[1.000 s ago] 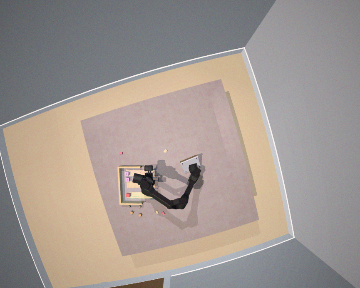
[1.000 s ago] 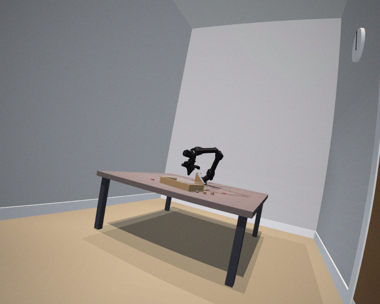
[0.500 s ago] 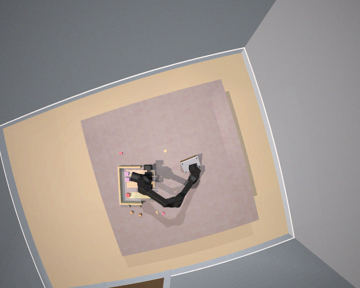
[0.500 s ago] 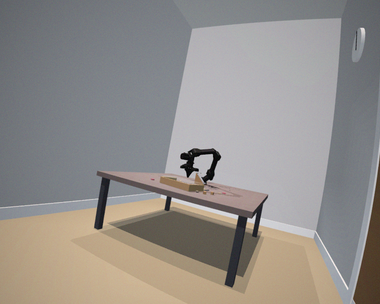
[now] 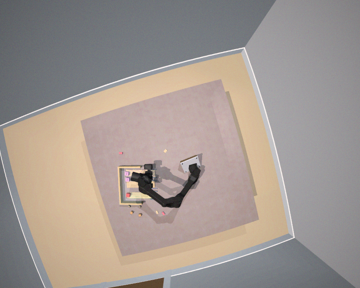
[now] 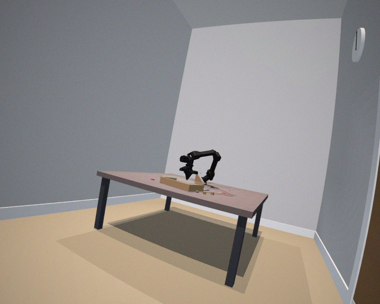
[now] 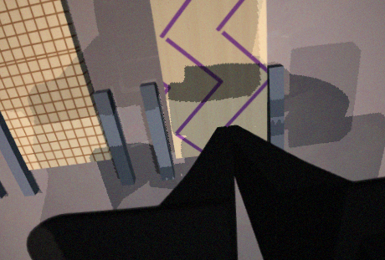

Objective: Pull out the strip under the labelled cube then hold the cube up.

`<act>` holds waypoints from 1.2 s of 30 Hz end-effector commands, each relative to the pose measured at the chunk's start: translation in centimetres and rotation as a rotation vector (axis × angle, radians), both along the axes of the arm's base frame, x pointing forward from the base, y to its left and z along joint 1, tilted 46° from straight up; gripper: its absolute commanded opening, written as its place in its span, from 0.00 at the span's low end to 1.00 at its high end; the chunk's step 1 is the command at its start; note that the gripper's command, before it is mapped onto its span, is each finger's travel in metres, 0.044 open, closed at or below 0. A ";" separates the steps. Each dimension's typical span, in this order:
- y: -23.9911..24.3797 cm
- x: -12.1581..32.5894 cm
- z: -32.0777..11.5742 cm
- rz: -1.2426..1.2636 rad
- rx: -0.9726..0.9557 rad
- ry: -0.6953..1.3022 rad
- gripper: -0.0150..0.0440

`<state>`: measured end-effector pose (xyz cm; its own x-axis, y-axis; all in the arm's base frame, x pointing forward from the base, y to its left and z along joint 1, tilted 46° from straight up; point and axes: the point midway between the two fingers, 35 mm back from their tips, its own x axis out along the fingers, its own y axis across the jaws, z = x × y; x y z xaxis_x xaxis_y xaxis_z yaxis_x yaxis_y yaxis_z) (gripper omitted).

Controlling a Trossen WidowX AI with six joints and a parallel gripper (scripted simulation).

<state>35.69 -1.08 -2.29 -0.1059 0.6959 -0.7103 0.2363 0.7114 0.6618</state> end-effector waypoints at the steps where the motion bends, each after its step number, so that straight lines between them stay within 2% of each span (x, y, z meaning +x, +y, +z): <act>1: 0.6 -0.3 -0.6 -0.007 0.008 0.011 0.25; 19: 2.7 -0.9 -2.5 -0.007 0.011 0.012 0.25; 36: 2.8 -1.0 -2.6 -0.007 0.011 0.012 0.25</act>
<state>34.83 1.59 -4.86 -0.1096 0.6992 -0.7065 0.2399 0.7083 0.6639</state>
